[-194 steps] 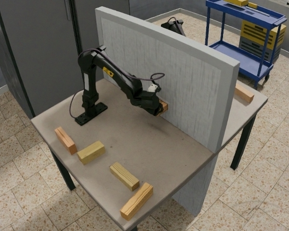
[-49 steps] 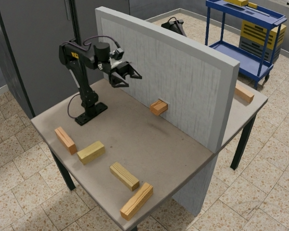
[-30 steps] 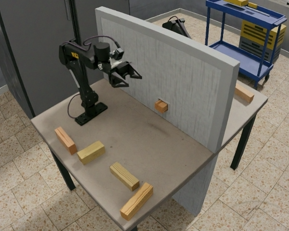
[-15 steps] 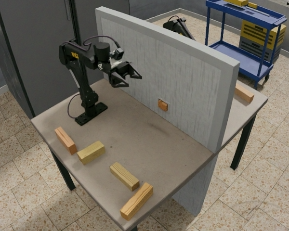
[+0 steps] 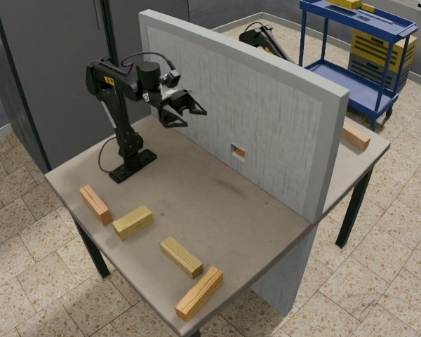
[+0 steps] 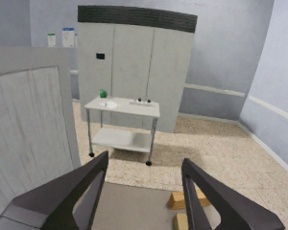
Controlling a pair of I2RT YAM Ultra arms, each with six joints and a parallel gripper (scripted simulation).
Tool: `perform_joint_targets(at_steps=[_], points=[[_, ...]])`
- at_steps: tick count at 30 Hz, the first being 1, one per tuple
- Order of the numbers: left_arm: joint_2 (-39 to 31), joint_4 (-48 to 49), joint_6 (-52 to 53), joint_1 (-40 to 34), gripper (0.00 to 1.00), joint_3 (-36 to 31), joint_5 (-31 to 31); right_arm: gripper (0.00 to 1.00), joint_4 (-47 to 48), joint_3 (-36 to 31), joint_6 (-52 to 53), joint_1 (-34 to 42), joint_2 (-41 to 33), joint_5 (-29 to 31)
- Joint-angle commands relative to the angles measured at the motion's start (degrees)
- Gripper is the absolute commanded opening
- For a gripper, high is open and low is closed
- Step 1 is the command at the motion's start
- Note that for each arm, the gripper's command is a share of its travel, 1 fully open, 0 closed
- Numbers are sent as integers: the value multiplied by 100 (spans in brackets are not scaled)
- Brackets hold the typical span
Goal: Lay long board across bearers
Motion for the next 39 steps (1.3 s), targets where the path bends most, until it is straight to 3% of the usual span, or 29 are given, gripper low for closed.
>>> perform_joint_targets(at_steps=[1,19,23,26,39], points=[[-238,-202,251,68,0,312,350,72,114,232,50,-13,-40,47],[65,-718,826,453,0,478,403,72,114,232,50,-13,-40,47],[-183,-858,993,551,0,555,390,72,114,232,50,-13,-40,47],[113,-948,1082,646,0,549,385,72,114,232,50,-13,-40,47],[-75,-1226,1364,831,0,711,329,72,114,232,50,-13,-40,47]])
